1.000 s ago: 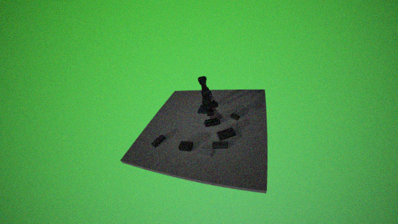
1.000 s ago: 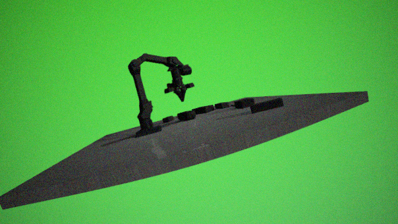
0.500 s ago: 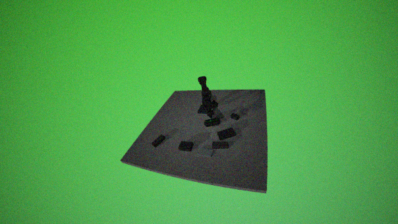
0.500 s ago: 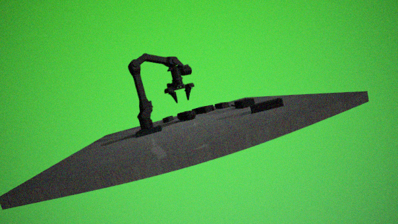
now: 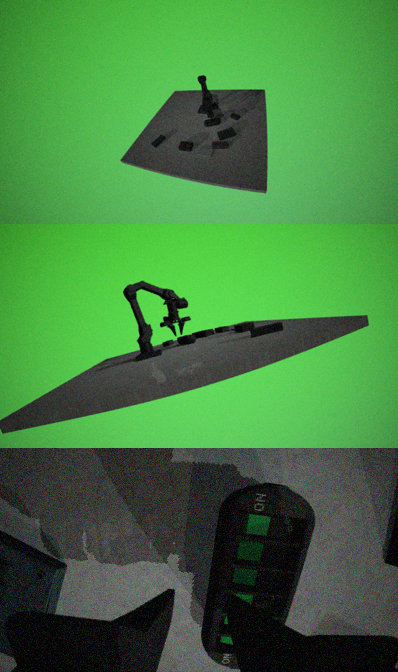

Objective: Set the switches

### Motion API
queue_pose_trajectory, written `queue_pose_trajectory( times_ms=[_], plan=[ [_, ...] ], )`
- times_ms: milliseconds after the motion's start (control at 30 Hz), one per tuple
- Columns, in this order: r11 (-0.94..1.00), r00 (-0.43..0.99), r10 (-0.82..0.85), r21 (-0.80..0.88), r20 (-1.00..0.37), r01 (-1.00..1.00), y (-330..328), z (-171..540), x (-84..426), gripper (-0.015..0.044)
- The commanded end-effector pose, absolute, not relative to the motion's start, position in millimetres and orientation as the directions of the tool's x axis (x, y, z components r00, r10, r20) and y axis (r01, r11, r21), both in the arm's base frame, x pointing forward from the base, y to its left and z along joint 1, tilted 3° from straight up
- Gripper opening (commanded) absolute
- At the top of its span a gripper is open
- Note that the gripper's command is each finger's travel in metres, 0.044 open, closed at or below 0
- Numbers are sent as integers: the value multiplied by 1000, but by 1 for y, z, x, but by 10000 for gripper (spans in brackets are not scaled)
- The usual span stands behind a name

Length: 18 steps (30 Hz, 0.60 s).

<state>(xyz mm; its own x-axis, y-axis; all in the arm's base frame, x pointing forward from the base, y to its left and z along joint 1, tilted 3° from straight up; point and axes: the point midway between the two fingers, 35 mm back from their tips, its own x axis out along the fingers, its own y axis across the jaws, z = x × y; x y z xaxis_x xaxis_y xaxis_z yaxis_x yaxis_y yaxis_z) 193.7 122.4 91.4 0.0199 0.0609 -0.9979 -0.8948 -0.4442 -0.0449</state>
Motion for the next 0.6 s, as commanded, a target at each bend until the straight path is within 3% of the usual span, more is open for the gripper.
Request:
queue_pose_trajectory(
  times_ms=[0, 100, 567],
  plan=[
    [-437, 39, 64, -63, -997, -897, 120, 87, 190, 72],
    [-437, 39, 64, -63, -997, -897, 120, 87, 190, 0],
    [-440, 32, 67, -58, -997, -896, 121, 87, 190, 0]
  ],
)
